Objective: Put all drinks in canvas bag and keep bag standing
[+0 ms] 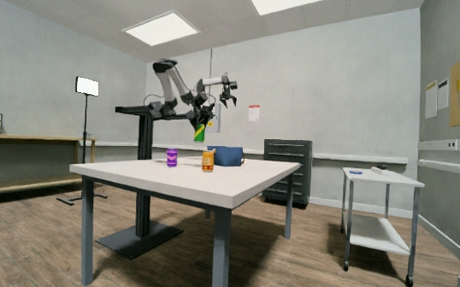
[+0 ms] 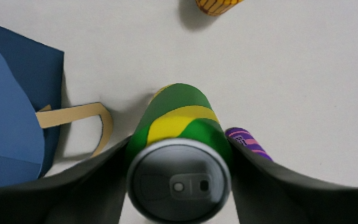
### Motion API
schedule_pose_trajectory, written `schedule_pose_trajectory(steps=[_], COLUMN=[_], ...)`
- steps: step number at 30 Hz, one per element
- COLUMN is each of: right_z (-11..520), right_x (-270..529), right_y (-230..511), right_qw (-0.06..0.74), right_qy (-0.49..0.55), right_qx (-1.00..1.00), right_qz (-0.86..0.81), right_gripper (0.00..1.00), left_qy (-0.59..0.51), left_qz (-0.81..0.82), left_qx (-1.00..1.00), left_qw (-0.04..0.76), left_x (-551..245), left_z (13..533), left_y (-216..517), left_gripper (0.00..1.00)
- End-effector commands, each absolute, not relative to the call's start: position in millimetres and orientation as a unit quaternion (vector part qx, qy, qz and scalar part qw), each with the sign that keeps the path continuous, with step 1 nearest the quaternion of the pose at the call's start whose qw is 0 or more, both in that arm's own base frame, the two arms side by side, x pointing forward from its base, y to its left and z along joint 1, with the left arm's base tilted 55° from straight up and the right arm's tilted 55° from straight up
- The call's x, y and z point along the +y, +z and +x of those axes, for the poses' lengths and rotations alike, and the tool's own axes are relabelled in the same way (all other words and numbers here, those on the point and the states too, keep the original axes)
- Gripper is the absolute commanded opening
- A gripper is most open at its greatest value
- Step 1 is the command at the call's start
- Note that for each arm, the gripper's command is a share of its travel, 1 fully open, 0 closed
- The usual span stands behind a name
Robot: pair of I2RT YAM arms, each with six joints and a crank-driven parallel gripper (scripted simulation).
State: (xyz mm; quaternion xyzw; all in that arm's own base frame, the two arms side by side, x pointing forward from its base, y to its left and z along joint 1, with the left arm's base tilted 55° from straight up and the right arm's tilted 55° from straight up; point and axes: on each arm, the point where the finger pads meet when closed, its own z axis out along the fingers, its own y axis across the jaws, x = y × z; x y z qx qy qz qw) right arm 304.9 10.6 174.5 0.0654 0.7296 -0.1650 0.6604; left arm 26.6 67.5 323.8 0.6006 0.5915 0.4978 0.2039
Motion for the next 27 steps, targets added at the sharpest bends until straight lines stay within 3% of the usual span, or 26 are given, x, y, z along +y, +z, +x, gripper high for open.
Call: schedule_pose_trajectory(steps=[1, 27], right_z=[318.5, 309.9], right_x=[22.7, 29.8], right_y=[219.7, 208.2], right_qw=[0.717, 0.715], right_qy=[-0.143, -0.135], right_qx=[0.672, 0.678], right_qz=[0.116, 0.104], right_gripper=[0.74, 0.74], left_qy=[0.515, 0.515], left_qz=[0.591, 0.591], left_qx=[0.582, 0.582], left_qw=[0.215, 0.215], left_x=[61.3, 61.3], left_z=[13.0, 13.0], left_y=[333.3, 333.3], left_gripper=[1.0, 1.0])
